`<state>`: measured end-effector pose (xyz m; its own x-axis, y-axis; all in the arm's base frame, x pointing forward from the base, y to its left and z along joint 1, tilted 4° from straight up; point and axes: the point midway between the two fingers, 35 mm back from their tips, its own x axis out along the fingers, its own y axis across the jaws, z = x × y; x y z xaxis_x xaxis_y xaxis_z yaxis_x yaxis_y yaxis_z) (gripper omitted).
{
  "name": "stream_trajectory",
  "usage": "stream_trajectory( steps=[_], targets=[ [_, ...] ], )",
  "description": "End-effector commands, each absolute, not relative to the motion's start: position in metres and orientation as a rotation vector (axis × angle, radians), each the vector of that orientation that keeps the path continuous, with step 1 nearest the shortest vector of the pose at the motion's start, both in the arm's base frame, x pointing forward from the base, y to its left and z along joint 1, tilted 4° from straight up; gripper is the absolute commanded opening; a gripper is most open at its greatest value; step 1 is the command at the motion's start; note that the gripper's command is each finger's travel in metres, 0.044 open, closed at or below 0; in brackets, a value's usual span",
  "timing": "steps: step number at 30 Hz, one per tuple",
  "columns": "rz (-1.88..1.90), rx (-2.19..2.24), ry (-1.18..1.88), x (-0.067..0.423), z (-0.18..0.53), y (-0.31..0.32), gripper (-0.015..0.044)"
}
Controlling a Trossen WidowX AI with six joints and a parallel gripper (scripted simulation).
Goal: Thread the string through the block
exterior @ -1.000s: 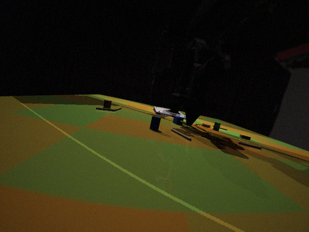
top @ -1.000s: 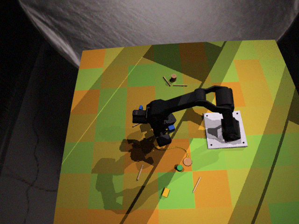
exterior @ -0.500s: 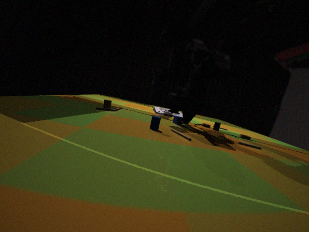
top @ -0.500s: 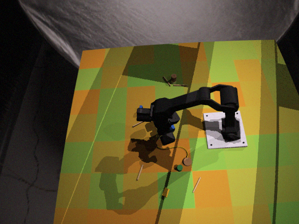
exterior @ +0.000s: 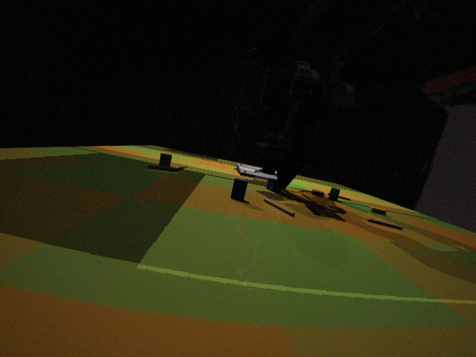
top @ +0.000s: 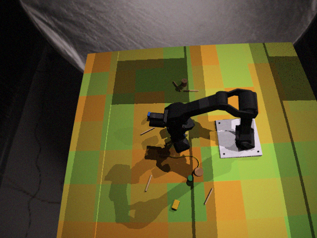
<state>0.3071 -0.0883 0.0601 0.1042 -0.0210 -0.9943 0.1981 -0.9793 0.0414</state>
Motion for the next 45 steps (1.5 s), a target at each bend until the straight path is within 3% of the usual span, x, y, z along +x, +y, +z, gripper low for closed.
stream_trajectory(
  steps=[1,8,13,17,22,29,45],
  targets=[
    [-1.998,2.2,0.192,0.3,0.057,-0.088,0.0],
    [-2.001,2.198,0.191,0.3,0.057,-0.088,0.0],
    [-1.995,2.204,0.179,0.303,0.059,-0.089,0.0125],
    [-1.995,2.204,0.179,0.303,0.07,-0.089,0.0125],
    [-1.995,2.204,0.179,0.296,0.137,-0.088,0.0125],
    [-1.969,2.208,0.184,0.298,0.136,-0.089,0.0125],
    [-1.076,1.165,1.158,0.272,0.132,-0.095,0.0125]
  ],
)
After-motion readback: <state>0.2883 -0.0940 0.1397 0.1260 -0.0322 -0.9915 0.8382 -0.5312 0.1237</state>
